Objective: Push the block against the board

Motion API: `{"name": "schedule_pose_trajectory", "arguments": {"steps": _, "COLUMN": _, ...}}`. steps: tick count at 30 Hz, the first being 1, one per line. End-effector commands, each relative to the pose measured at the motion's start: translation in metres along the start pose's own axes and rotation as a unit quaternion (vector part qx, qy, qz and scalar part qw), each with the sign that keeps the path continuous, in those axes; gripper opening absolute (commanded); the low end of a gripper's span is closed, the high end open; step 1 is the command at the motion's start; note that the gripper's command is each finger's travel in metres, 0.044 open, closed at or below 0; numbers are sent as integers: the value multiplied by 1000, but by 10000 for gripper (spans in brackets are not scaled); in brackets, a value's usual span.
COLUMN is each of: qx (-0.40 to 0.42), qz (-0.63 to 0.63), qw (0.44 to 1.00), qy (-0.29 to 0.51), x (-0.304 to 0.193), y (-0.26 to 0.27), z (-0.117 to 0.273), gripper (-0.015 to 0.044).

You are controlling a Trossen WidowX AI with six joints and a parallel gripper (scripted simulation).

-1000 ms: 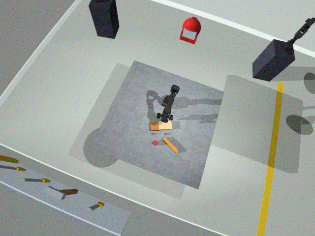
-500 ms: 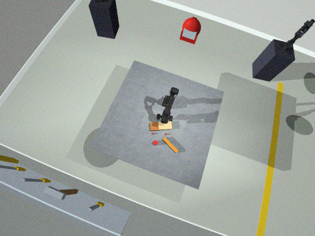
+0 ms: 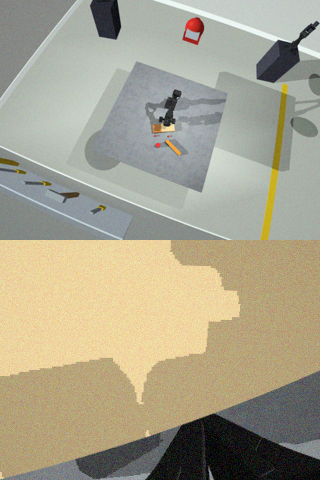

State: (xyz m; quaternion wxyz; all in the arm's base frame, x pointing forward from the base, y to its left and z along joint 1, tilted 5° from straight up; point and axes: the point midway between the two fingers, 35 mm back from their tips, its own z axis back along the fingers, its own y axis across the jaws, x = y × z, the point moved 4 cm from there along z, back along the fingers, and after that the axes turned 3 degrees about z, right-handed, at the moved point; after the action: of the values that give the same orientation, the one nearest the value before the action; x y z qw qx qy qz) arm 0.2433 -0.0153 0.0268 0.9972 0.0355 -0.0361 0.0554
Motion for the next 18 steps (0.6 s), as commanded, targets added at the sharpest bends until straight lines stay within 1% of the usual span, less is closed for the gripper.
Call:
{"name": "schedule_pose_trajectory", "arguments": {"steps": 1, "qx": -1, "qz": -3, "qw": 1000, "qy": 2, "x": 4, "y": -1, "z": -1, "gripper": 0}}
{"name": "schedule_pose_trajectory", "arguments": {"steps": 18, "qx": -1, "qz": -3, "qw": 1000, "qy": 2, "x": 12, "y": -1, "z": -1, "gripper": 0}}
